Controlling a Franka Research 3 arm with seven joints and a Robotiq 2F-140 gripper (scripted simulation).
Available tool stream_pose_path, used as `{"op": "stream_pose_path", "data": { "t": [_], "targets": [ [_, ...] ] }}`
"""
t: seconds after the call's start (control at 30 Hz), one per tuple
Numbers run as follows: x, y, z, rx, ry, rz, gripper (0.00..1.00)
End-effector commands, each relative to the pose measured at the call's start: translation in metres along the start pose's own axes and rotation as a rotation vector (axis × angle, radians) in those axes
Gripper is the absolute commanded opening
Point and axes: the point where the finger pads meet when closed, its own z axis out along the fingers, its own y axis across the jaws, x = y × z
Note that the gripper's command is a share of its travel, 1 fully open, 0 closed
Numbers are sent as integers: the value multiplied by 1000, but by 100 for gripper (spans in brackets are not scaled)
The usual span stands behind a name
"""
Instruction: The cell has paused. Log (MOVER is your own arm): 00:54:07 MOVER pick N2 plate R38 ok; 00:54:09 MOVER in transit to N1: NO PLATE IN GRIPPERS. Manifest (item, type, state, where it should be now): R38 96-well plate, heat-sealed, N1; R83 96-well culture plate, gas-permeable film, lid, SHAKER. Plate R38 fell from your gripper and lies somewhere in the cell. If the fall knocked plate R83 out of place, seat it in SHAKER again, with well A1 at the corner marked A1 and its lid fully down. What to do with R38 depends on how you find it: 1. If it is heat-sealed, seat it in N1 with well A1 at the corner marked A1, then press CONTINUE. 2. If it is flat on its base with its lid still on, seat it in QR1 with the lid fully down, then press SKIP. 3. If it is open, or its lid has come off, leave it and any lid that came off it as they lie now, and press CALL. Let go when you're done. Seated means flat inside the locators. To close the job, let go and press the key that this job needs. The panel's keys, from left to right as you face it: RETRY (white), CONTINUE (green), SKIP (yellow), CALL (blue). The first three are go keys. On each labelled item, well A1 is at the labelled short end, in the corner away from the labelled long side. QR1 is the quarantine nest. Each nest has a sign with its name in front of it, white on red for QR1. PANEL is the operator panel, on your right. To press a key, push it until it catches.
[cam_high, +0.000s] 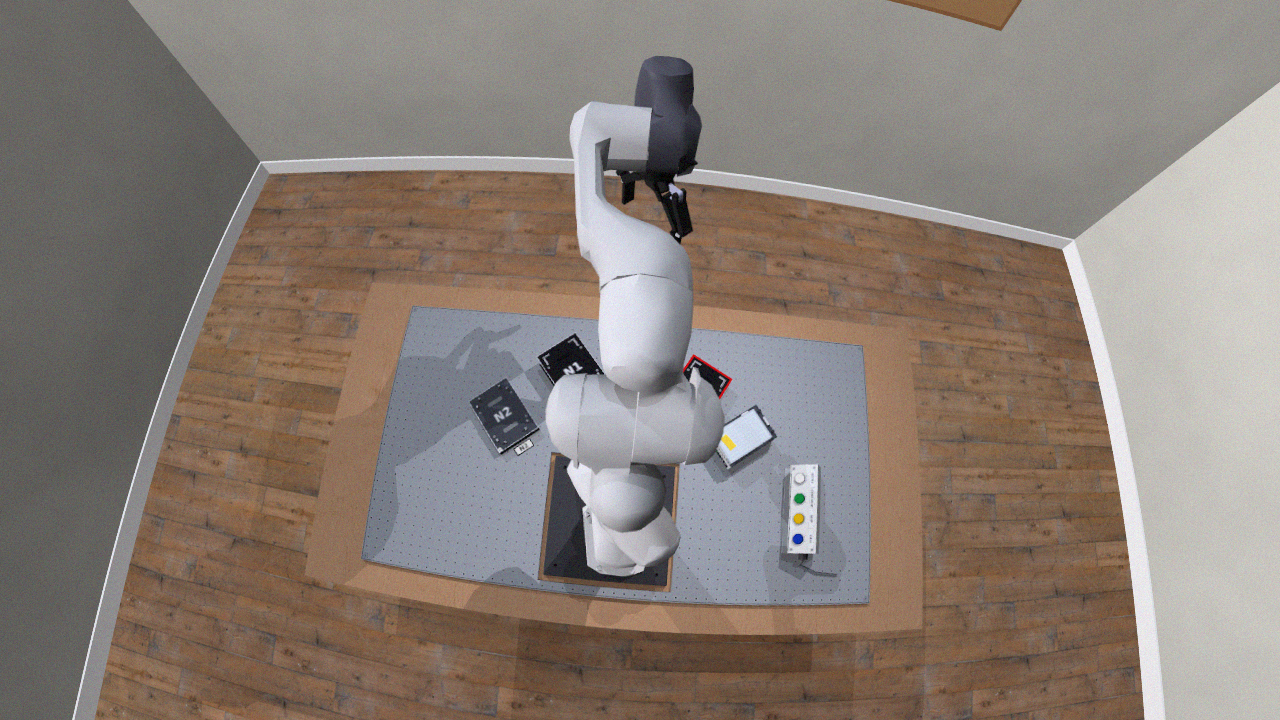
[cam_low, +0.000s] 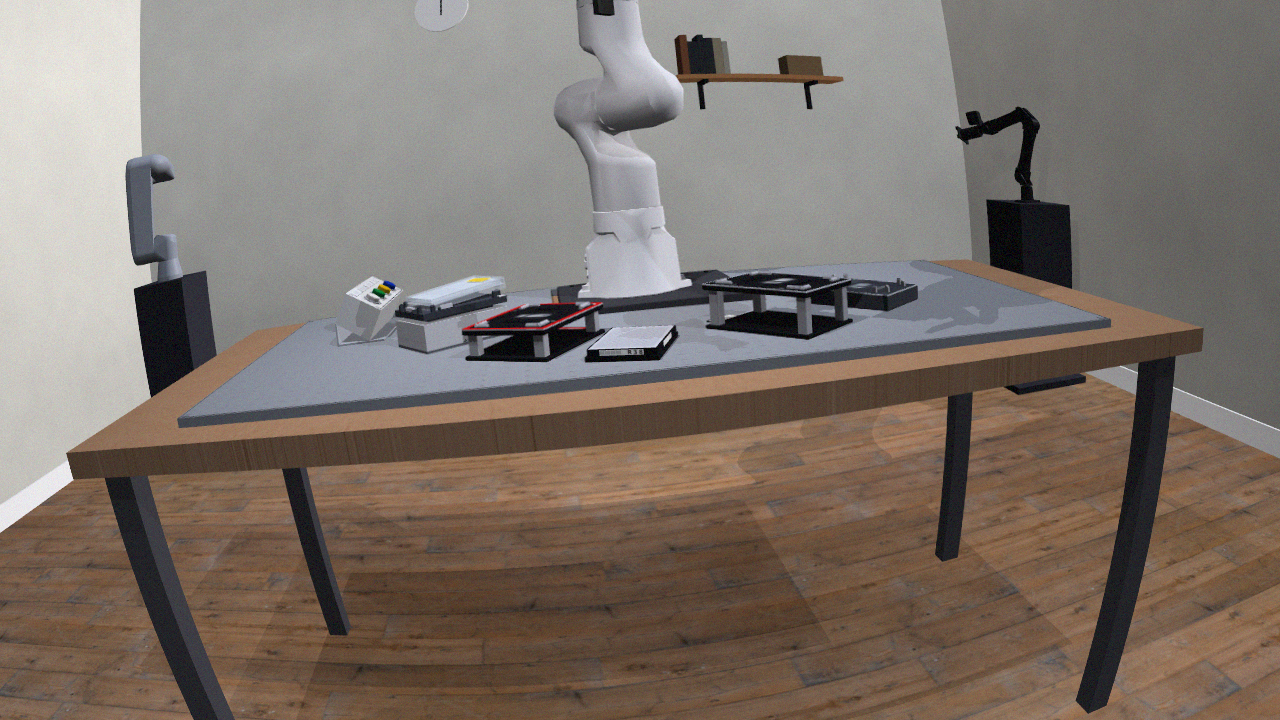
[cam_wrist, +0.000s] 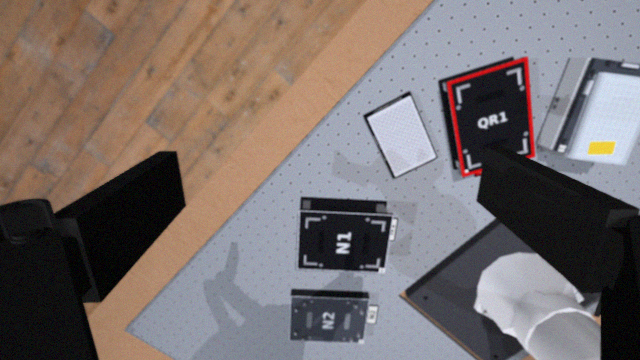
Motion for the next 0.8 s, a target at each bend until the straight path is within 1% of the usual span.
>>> {"op": "stream_pose_path", "data": {
  "t": [0.0, 0.13, 0.27, 0.33, 0.37, 0.57, 0.77],
  "targets": [
    [1, 1, 2, 5, 3, -27, 100],
    [1, 3, 8, 3, 4, -47, 100],
    [2, 8, 19, 1, 6, -80, 100],
    [2, 8, 19, 1, 6, -80, 100],
    [2, 9, 22, 0, 6, -90, 100],
    [0, 21, 48, -5, 10, -168, 100],
    [-4, 38, 82, -10, 12, -270, 100]
  ]
}}
